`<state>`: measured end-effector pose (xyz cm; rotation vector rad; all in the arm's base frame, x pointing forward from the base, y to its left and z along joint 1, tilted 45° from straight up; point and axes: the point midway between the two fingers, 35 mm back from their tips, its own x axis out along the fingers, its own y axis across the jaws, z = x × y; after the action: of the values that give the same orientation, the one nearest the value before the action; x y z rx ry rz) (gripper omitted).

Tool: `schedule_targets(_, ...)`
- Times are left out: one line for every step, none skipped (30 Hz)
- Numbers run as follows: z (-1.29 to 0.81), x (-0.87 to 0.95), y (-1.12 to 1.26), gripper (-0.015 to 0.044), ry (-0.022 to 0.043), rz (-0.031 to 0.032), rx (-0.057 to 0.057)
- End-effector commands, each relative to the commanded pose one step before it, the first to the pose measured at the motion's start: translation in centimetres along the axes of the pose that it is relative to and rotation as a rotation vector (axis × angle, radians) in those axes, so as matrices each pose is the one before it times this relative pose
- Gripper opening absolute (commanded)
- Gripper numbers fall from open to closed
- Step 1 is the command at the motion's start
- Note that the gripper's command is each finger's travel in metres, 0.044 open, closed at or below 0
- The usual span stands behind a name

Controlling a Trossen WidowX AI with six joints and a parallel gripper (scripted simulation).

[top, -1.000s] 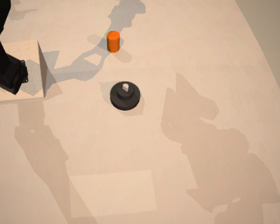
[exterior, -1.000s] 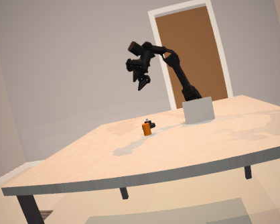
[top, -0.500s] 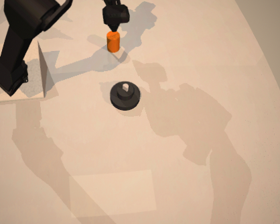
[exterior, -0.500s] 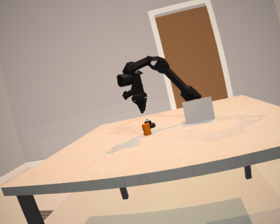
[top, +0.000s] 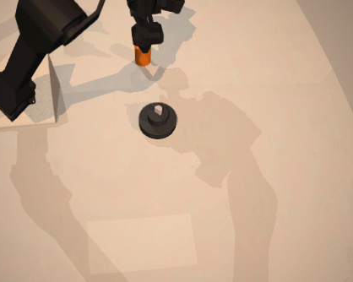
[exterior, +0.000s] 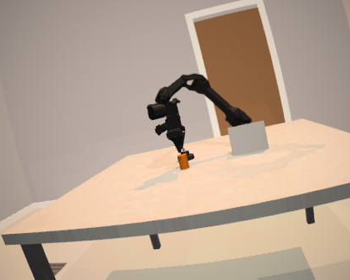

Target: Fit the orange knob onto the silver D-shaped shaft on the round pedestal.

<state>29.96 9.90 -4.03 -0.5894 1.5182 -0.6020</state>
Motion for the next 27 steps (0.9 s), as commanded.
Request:
schedule_targets(-0.036, 0.739, 0.017, 0.044, 0.00317, -0.0078, -0.0086)
schedule_targets(0.016, 0.164, 0.008, 0.044, -0.00005, 0.00004, 0.0)
schedule_targets(0.015, 0.164, 0.007, 0.044, -0.00005, 0.00004, 0.0)
schedule_targets(0.014, 0.164, 0.007, 0.044, -0.00005, 0.00003, 0.0)
schedule_targets(0.013, 0.164, 0.006, 0.044, -0.00005, 0.00002, 0.0)
schedule_targets(0.013, 0.164, 0.006, 0.044, -0.00004, 0.00002, 0.0)
schedule_targets(0.012, 0.164, 0.005, 0.044, -0.00004, 0.00001, 0.0)
schedule_targets(0.007, 0.163, 0.007, 0.044, 0.00026, 0.0003, -0.0003)
schedule_targets(0.006, 0.163, 0.007, 0.044, 0.00026, 0.0003, -0.0003)
schedule_targets(0.005, 0.163, 0.006, 0.044, 0.00026, 0.00029, -0.0003)
schedule_targets(0.004, 0.163, 0.006, 0.044, 0.00026, 0.00029, -0.0003)
schedule_targets(0.004, 0.162, 0.005, 0.044, 0.00026, 0.00028, -0.0003)
schedule_targets(0.003, 0.162, 0.005, 0.044, 0.00026, 0.00028, -0.0003)
schedule_targets(0.002, 0.162, 0.004, 0.044, 0.00026, 0.00027, -0.0003)
schedule_targets(0.001, 0.162, 0.004, 0.044, 0.00026, 0.00027, -0.0003)
schedule_targets(0.001, 0.162, 0.003, 0.044, 0.00022, 0.00022, -0.0002)
schedule_targets(0.002, 0.162, 0.001, 0.044, 0.00008, 0.00007, -0.0001)
schedule_targets(0.005, 0.162, -0.001, 0.044, -0.00015, -0.00018, 0.0001)
schedule_targets(0.004, 0.162, -0.002, 0.044, -0.00014, -0.00019, 0.0001)
schedule_targets(0.003, 0.162, -0.002, 0.044, -0.00014, -0.00019, 0.0001)
schedule_targets(0.002, 0.161, -0.003, 0.044, -0.00014, -0.0002, 0.0001)
schedule_targets(0.001, 0.161, -0.003, 0.044, -0.00013, -0.00021, 0.0001)
schedule_targets(0.001, 0.161, -0.004, 0.044, -0.00013, -0.00022, 0.0001)
schedule_targets(0.0, 0.161, -0.004, 0.044, -0.00013, -0.00022, 0.0001)
schedule_targets(-0.001, 0.16, -0.004, 0.044, -0.00013, -0.00023, 0.0001)
schedule_targets(-0.002, 0.16, -0.005, 0.044, -0.00012, -0.00024, 0.0001)
schedule_targets(-0.003, 0.16, -0.005, 0.044, -0.00012, -0.00024, 0.0001)
